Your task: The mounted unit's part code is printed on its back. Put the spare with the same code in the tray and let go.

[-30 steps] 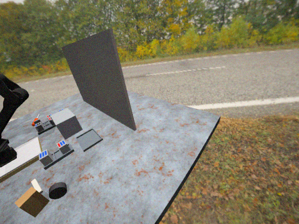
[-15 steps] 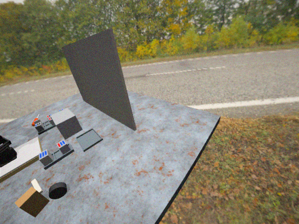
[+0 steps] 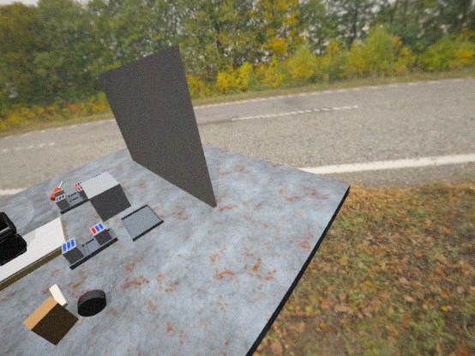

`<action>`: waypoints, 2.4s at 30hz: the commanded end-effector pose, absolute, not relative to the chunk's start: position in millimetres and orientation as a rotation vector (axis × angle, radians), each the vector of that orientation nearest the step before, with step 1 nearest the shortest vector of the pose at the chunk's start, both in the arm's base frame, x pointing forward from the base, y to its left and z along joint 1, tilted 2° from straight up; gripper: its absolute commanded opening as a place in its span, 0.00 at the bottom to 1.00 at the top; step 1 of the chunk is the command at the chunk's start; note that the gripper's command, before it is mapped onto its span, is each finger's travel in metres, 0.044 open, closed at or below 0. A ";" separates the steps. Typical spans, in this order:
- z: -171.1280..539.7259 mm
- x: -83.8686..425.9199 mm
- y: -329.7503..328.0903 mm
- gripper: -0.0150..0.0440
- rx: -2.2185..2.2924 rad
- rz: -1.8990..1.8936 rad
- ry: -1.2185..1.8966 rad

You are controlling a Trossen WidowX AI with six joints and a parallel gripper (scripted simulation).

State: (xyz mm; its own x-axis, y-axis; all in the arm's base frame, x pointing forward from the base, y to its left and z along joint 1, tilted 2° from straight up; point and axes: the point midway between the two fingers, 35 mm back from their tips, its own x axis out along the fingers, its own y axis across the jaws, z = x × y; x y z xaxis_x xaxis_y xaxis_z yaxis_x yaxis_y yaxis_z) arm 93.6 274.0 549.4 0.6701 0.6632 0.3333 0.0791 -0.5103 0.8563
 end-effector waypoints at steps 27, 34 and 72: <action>308.7 394.3 133.4 1.00 0.260 -0.036 0.821; 246.7 390.8 30.3 1.00 0.075 -0.079 1.230; 181.6 348.3 147.3 1.00 -0.894 0.900 1.301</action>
